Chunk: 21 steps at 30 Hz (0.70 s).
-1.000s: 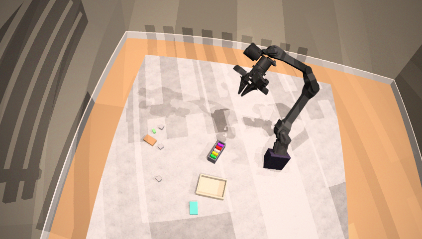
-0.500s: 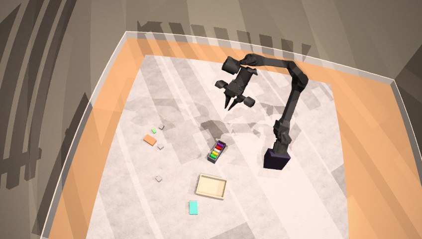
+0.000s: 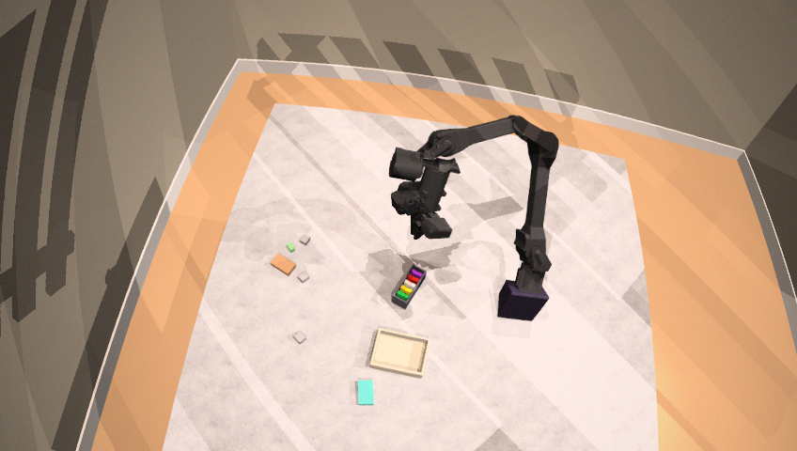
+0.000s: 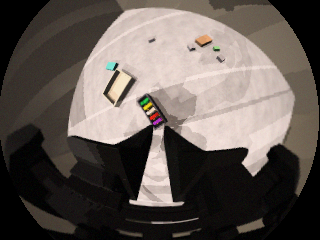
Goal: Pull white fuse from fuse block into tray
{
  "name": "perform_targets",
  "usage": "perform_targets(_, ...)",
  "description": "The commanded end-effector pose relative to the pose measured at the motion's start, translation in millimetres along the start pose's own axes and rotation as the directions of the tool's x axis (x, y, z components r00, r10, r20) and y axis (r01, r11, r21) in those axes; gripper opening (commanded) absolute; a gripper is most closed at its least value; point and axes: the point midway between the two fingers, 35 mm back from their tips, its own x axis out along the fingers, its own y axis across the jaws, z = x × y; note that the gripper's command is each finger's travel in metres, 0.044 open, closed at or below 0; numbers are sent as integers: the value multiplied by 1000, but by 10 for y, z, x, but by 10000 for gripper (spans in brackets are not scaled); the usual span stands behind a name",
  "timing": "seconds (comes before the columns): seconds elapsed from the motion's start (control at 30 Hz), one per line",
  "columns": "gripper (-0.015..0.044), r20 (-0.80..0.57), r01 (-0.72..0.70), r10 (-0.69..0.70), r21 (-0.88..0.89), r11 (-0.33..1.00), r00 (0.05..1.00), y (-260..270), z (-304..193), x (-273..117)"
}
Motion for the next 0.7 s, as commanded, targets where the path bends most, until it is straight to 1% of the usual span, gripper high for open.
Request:
perform_targets(0.0,67,-178,195,-129,431,881,976,237,12,628)
perform_targets(0.3,67,-272,367,-246,686,628,930,409,-43,1046)
perform_targets(0.67,67,-274,371,-249,692,619,929,414,-25,1063)
